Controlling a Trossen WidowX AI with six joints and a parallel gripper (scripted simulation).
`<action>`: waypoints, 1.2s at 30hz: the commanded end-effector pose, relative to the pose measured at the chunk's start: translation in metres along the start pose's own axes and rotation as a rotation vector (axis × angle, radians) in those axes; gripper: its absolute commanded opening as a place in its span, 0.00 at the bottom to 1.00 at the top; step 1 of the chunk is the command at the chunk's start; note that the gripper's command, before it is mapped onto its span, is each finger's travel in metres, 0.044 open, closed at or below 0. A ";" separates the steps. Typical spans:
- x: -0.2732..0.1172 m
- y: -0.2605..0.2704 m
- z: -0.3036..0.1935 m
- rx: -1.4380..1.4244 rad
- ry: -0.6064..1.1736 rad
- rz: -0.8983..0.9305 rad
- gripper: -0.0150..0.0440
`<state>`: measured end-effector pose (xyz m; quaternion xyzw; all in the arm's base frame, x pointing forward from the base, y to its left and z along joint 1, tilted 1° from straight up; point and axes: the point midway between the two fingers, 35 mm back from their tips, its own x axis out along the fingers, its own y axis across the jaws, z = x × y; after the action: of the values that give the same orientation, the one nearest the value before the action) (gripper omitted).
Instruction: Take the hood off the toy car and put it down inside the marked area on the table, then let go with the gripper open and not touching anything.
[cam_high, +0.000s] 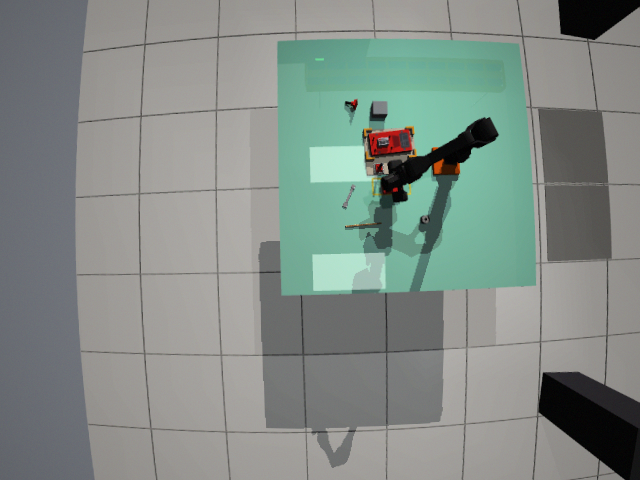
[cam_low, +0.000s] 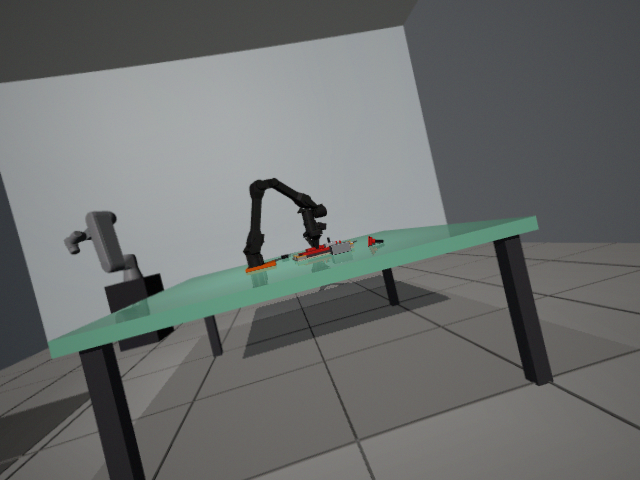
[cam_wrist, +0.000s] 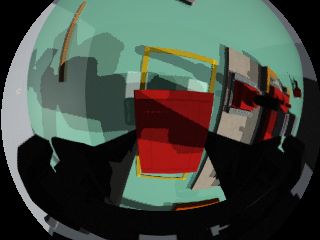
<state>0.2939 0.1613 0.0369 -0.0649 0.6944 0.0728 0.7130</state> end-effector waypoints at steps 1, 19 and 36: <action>0.000 0.000 0.000 0.000 -0.001 0.000 0.79; -0.072 0.001 0.002 0.000 0.012 -0.006 1.00; -0.072 0.001 0.002 0.000 0.012 -0.006 1.00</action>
<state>0.2935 0.1617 0.1092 -0.0671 0.6980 0.0719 0.7093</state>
